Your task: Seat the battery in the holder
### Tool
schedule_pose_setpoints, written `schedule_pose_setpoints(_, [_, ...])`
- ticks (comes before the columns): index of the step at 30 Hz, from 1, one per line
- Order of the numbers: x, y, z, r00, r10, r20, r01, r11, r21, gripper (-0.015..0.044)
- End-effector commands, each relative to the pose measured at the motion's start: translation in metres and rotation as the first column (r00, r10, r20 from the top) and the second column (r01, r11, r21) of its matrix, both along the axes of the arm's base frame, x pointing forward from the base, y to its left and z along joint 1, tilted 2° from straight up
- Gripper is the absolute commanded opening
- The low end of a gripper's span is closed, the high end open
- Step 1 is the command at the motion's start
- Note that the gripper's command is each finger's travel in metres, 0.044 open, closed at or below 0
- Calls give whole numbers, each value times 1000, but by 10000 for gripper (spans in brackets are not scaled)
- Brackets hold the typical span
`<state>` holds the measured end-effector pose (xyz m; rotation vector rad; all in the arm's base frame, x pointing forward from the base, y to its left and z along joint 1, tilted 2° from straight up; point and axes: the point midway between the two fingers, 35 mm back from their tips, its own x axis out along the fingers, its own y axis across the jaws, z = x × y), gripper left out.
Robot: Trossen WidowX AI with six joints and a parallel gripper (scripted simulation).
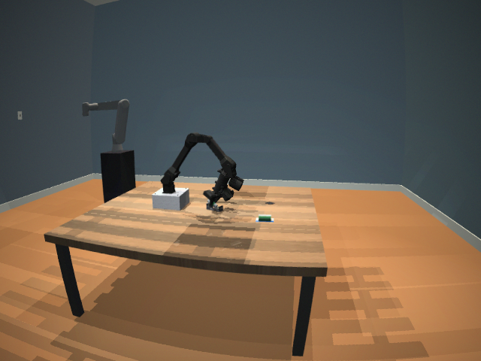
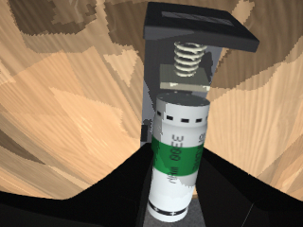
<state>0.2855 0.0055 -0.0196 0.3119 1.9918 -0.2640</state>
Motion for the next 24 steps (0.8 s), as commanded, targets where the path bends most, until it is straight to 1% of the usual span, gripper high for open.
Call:
schedule_pose_setpoints(1, [2, 0, -2, 1000, 1, -23, 0, 1000, 15, 79])
schedule_pose_setpoints(6, [3, -1, -3, 999, 0, -46, 1, 1000, 22, 79])
schedule_pose_setpoints(24, [14, -5, -5, 999, 4, -46, -3, 1000, 16, 79])
